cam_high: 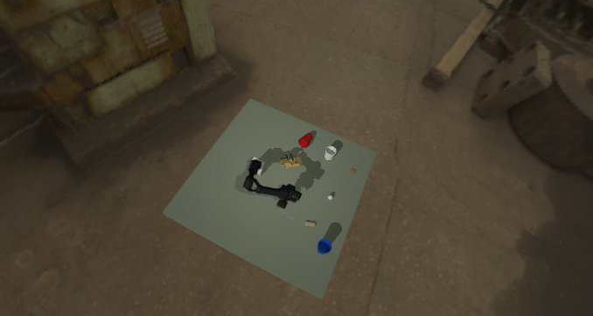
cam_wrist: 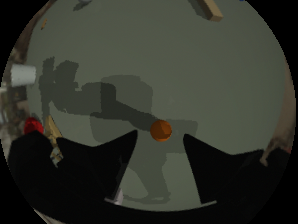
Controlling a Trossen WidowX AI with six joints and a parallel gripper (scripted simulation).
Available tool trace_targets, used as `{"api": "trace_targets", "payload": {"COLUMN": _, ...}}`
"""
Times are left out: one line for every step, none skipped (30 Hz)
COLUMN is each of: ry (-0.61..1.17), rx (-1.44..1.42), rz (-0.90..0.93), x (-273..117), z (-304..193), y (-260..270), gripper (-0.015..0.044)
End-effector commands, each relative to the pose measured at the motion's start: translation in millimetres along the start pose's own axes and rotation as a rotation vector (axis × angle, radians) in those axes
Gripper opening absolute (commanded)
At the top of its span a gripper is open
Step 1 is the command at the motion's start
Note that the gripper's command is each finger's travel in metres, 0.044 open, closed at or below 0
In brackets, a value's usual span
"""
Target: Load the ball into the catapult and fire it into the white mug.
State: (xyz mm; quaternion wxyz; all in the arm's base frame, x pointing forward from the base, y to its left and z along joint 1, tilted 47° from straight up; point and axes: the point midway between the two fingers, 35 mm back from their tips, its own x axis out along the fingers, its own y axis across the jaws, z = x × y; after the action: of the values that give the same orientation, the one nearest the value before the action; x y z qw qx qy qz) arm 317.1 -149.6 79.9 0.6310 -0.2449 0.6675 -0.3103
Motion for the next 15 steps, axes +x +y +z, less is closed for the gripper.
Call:
{"api": "trace_targets", "payload": {"ry": 0.001, "rx": -0.004, "rz": -0.006, "x": 8, "z": -1, "y": 0, "gripper": 0.0300}}
{"api": "trace_targets", "payload": {"ry": 0.001, "rx": -0.004, "rz": -0.006, "x": 10, "z": -1, "y": 0, "gripper": 0.0300}}
{"api": "trace_targets", "payload": {"ry": 0.001, "rx": -0.004, "rz": -0.006, "x": 12, "z": -1, "y": 0, "gripper": 0.0300}}
{"api": "trace_targets", "payload": {"ry": 0.001, "rx": -0.004, "rz": -0.007, "x": 13, "z": -1, "y": 0, "gripper": 0.0300}}
{"api": "trace_targets", "payload": {"ry": 0.001, "rx": -0.004, "rz": -0.007, "x": 15, "z": -1, "y": -1, "gripper": 0.0300}}
{"api": "trace_targets", "payload": {"ry": 0.001, "rx": -0.004, "rz": -0.007, "x": 17, "z": -1, "y": -1, "gripper": 0.0300}}
{"api": "trace_targets", "payload": {"ry": 0.001, "rx": -0.004, "rz": -0.007, "x": 18, "z": -1, "y": -1, "gripper": 0.0300}}
{"api": "trace_targets", "payload": {"ry": 0.001, "rx": -0.004, "rz": -0.007, "x": 20, "z": -1, "y": -1, "gripper": 0.0300}}
{"api": "trace_targets", "payload": {"ry": 0.001, "rx": -0.004, "rz": -0.007, "x": 21, "z": -1, "y": -1, "gripper": 0.0300}}
{"api": "trace_targets", "payload": {"ry": 0.001, "rx": -0.004, "rz": -0.008, "x": 23, "z": -2, "y": -1, "gripper": 0.0300}}
{"api": "trace_targets", "payload": {"ry": 0.001, "rx": -0.004, "rz": -0.008, "x": 23, "z": -2, "y": -1, "gripper": 0.0300}}
{"api": "trace_targets", "payload": {"ry": 0.001, "rx": -0.004, "rz": -0.008, "x": 24, "z": -2, "y": -1, "gripper": 0.0300}}
{"api": "trace_targets", "payload": {"ry": 0.001, "rx": -0.004, "rz": -0.008, "x": 24, "z": -2, "y": -1, "gripper": 0.0274}}
{"api": "trace_targets", "payload": {"ry": 0.001, "rx": -0.004, "rz": -0.008, "x": 24, "z": -2, "y": -1, "gripper": 0.0247}}
{"api": "trace_targets", "payload": {"ry": 0.001, "rx": -0.004, "rz": -0.008, "x": 24, "z": -2, "y": -1, "gripper": 0.0221}}
